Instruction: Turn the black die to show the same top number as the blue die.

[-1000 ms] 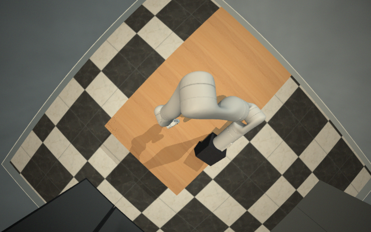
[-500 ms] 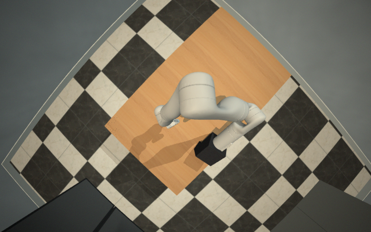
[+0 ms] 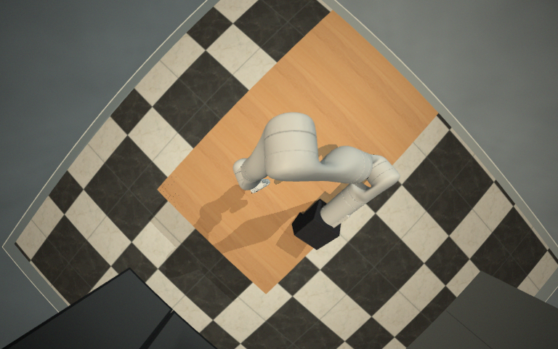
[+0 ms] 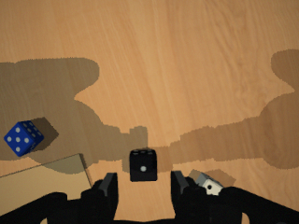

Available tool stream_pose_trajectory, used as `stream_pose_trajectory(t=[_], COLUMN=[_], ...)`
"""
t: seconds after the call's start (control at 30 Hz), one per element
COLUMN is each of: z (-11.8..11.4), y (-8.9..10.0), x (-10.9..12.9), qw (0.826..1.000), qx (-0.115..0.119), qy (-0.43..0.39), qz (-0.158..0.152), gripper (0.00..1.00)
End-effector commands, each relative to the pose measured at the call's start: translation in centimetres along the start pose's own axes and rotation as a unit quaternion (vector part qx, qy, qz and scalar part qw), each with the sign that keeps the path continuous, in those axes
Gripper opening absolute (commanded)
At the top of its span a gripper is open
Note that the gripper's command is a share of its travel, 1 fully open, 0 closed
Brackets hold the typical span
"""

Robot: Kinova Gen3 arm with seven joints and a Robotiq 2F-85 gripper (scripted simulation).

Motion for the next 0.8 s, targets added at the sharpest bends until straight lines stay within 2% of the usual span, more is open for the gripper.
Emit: stream_pose_trajectory(t=[0.0, 0.77], z=[-0.1, -0.1], y=[-0.6, -3.4], x=[0.1, 0.0], qw=[1.000, 1.000], qx=[0.002, 0.002], qy=[0.000, 0.000], qz=[0.001, 0.001], gripper=[0.41, 0.41])
Point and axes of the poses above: the point where the finger pads meet when closed, its own y axis back along the fingers, its own z axis across the jaws, x = y × z, the point moved 1 cm from there along y, back along the fingers, and after that the axes turned 1 degree about -y, right-handed, at the moved point
